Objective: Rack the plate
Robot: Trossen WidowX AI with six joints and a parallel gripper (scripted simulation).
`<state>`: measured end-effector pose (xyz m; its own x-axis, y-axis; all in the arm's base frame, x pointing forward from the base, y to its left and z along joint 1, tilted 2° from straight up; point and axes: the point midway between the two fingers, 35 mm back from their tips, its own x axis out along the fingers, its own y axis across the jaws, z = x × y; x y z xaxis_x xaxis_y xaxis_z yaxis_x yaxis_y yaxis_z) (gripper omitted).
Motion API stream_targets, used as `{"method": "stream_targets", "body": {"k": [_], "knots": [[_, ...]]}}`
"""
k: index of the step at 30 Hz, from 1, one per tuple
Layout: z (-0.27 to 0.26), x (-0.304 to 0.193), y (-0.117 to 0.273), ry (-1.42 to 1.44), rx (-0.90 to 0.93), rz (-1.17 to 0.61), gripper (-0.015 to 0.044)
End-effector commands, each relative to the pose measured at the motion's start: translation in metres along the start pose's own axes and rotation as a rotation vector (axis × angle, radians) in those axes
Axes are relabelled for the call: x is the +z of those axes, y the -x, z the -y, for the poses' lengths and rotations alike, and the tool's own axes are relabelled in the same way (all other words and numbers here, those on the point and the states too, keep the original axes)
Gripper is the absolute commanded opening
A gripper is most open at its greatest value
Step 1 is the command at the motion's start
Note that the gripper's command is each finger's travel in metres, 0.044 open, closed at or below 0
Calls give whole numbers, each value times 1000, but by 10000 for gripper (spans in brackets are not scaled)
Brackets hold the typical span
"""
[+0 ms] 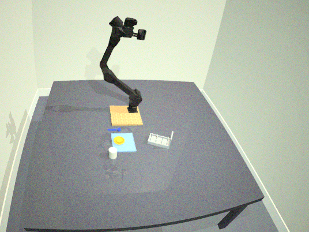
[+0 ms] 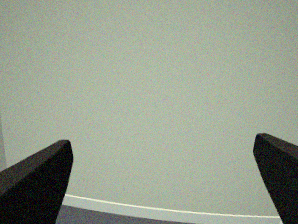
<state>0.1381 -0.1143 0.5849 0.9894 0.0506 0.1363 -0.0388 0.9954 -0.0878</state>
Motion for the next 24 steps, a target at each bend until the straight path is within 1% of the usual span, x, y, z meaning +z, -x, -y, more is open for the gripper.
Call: {"method": "stream_targets", "body": {"k": [1, 12, 24], "knots": [[-1, 0, 0, 3, -1, 1, 400], [-63, 14, 1, 188, -45, 33, 400], [-129, 1, -27, 398, -75, -17, 400]]}}
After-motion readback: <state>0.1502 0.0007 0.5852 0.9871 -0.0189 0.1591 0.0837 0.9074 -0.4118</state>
